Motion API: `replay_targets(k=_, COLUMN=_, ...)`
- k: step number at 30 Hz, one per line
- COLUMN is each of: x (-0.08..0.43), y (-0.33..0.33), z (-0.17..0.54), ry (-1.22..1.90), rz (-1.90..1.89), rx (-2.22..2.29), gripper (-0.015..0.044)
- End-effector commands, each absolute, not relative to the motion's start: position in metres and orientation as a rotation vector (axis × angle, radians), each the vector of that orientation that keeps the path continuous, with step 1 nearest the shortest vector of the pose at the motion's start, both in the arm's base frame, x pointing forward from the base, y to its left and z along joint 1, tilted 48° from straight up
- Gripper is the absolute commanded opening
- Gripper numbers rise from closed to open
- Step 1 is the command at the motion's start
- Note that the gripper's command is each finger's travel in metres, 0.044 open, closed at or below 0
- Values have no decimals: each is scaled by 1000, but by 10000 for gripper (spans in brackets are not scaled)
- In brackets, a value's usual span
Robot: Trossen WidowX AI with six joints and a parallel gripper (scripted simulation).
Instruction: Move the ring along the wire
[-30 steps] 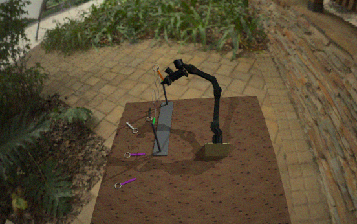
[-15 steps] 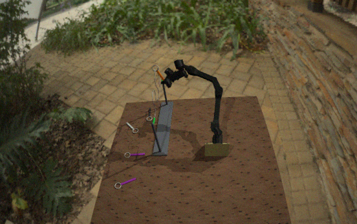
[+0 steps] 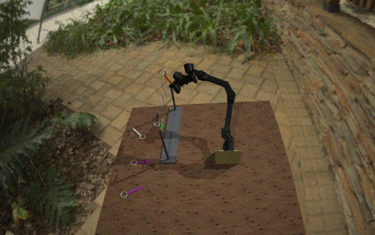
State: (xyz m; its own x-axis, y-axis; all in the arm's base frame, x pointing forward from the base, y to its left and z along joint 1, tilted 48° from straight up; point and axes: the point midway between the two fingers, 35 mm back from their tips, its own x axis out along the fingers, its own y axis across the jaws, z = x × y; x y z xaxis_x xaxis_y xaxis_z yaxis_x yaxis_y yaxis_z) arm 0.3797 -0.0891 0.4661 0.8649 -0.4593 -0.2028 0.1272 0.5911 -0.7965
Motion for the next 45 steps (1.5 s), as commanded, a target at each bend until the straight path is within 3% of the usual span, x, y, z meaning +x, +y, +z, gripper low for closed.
replay_targets(k=1, x=379, y=-90, z=469, ry=404, rz=-362, rx=-924, gripper=-150)
replay_targets(k=45, x=379, y=-97, z=486, ry=332, rz=-447, rx=-1470, gripper=-150)
